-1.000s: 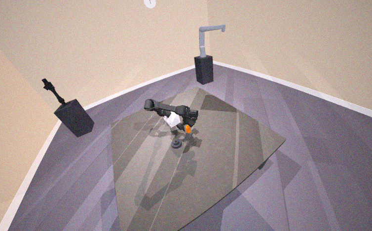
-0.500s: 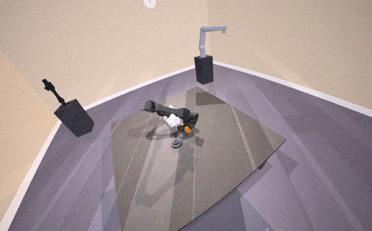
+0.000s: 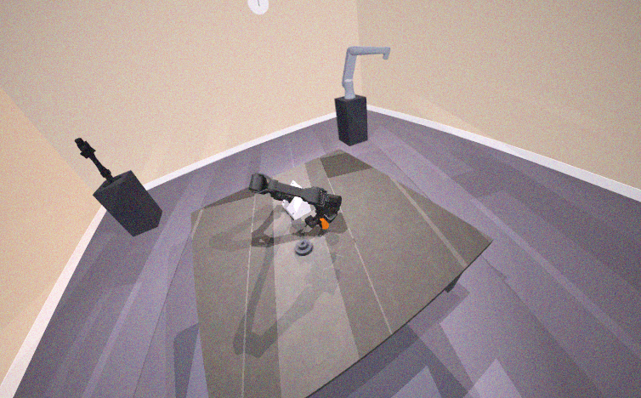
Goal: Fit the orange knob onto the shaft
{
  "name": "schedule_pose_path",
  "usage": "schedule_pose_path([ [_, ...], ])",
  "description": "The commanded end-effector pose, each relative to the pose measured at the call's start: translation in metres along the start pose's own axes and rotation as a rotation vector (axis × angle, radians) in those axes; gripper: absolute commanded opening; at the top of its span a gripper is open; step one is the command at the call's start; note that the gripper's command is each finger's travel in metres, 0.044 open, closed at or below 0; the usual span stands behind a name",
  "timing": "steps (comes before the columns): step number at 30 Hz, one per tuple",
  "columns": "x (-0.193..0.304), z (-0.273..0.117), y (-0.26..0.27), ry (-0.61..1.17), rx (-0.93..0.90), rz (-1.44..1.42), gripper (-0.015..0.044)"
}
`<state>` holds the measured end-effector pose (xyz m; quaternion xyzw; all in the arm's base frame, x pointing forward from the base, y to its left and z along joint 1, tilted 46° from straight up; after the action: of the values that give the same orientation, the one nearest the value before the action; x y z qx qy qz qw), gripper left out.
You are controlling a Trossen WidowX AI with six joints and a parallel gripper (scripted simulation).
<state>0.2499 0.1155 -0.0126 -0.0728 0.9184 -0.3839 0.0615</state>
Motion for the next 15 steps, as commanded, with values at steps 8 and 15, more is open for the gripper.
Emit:
schedule_pose_path([
  [8,-0.003,-0.013,0.003,-0.002,-0.002,-0.006,0.0026],
  [15,-0.009,-0.052,0.008,-0.002,-0.009,-0.008,0.0000],
])
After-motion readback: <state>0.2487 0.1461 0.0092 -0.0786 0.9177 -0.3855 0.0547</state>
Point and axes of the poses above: the point midway between the two fingers, 35 mm back from their tips, its own z axis out along the fingers, its own y axis across the jaws, x = y × z, the point moved 7 cm from there along -z, back along the fingers, and after that the axes turned 7 degrees about z, right-handed, at the moved point
